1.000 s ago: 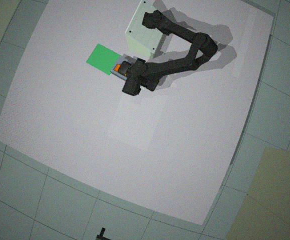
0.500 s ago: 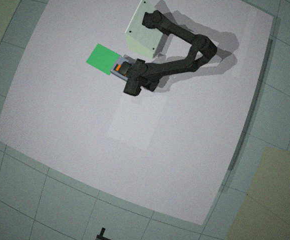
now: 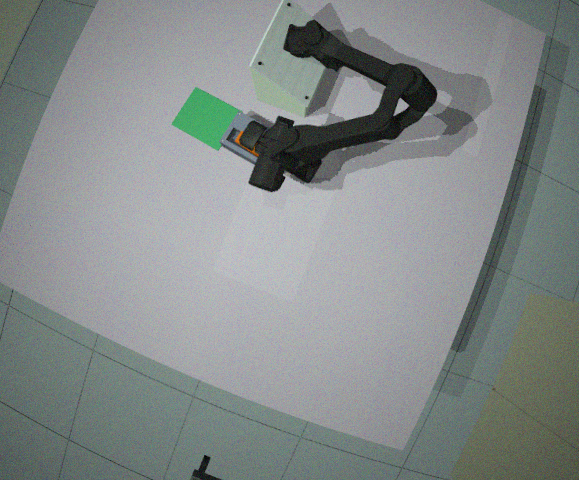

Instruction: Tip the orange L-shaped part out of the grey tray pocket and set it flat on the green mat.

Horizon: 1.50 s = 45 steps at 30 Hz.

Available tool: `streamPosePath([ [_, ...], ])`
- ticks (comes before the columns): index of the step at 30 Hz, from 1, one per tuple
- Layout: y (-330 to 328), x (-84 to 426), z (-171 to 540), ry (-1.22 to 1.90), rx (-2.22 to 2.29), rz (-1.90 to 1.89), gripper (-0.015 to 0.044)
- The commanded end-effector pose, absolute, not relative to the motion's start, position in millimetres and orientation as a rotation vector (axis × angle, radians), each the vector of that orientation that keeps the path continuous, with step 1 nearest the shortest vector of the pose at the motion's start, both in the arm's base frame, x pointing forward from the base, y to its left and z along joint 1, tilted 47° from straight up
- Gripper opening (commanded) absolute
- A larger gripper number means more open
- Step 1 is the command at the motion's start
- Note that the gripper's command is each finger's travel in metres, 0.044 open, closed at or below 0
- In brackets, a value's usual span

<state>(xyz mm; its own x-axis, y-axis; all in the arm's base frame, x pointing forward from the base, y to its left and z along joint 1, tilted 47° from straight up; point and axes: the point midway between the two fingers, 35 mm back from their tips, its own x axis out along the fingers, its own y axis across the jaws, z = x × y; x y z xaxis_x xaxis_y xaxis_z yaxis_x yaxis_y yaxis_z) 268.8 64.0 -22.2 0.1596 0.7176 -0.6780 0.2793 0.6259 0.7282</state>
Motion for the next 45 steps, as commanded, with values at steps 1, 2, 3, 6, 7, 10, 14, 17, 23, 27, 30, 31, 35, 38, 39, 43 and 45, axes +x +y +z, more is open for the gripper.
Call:
streamPosePath([
  [1, 61, 271, -16, 1.418, 0.899, 0.385, 0.018],
  [2, 57, 271, -14, 1.418, 0.897, 0.383, 0.018],
  [3, 52, 270, -12, 1.418, 0.895, 0.38, 0.018],
  [6, 26, 267, 4, 1.42, 0.889, 0.373, 0.018],
  [7, 14, 264, 13, 1.421, 0.889, 0.372, 0.018],
  [10, -10, 254, 35, 1.42, 0.894, 0.38, 0.018],
  [14, -14, 252, 39, 1.419, 0.896, 0.382, 0.018],
  [17, -13, 254, 35, 1.411, 0.909, 0.372, 0.018],
  [23, -13, 254, 35, 1.411, 0.909, 0.372, 0.018],
  [27, -13, 254, 35, 1.411, 0.909, 0.372, 0.018],
  [30, -13, 254, 35, 1.411, 0.909, 0.372, 0.018],
  [31, -13, 254, 35, 1.411, 0.909, 0.372, 0.018],
  [35, -13, 254, 35, 1.411, 0.909, 0.372, 0.018],
  [38, -13, 254, 35, 1.411, 0.909, 0.372, 0.018],
  [39, -13, 254, 35, 1.411, 0.909, 0.372, 0.018],
  [43, -16, 253, 33, 1.387, 0.843, 0.425, 0.0259],
  [45, -20, 253, 29, 1.351, 0.748, 0.499, 0.028],
])
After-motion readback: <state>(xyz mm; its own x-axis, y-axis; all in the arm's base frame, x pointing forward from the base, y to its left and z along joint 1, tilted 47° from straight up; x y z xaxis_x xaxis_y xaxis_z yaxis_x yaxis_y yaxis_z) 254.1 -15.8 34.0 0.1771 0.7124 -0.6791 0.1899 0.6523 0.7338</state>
